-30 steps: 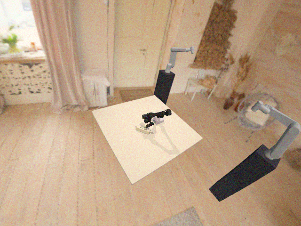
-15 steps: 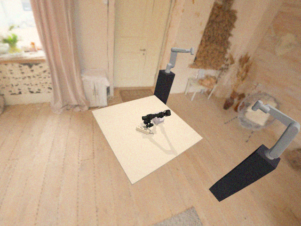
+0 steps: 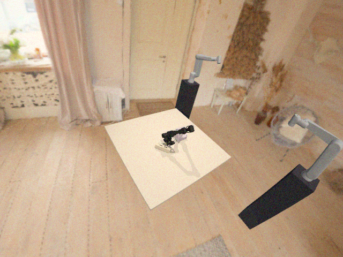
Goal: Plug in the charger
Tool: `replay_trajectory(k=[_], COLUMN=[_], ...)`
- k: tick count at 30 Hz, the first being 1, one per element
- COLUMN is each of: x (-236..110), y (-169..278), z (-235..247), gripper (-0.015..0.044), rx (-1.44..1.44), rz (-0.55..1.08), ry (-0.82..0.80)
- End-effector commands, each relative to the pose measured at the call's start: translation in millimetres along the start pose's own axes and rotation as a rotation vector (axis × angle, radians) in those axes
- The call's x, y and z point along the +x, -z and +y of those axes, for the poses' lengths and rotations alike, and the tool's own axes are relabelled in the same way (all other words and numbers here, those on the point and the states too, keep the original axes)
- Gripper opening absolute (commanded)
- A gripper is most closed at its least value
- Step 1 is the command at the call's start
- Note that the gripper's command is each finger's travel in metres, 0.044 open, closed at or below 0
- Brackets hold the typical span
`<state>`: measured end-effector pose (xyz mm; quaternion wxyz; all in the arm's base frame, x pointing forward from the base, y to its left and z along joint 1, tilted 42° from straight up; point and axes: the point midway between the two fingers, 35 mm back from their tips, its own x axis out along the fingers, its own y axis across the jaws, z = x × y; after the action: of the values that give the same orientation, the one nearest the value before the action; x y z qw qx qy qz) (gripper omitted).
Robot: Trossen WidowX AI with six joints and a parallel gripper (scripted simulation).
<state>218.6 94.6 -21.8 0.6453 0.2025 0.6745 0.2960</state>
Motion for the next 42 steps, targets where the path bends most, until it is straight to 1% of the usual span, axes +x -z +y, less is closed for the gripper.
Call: replay_trajectory(k=[1, 7, 13, 16, 30, 35, 42], x=[-0.3, -0.3, -0.3, -4.0, -54.7, -54.8, -41.4], y=[-0.1, -0.1, -0.1, -0.2, 7.1, 8.3, 6.5], z=[0.2, 0.2, 0.2, -0.1, -2.1, -2.2, -2.1], gripper=[0.0282, 0.0125, 0.0085, 0.0006, 0.0000, 0.0000, 0.0000], rx=[-0.001, -0.001, -0.001, -0.001, 0.006, -0.017, -0.172], rz=[0.001, 0.001, 0.001, 0.001, 0.003, 0.003, 0.001], ry=[0.000, 0.000, 0.000, 0.001, -0.001, 0.000, 0.013])
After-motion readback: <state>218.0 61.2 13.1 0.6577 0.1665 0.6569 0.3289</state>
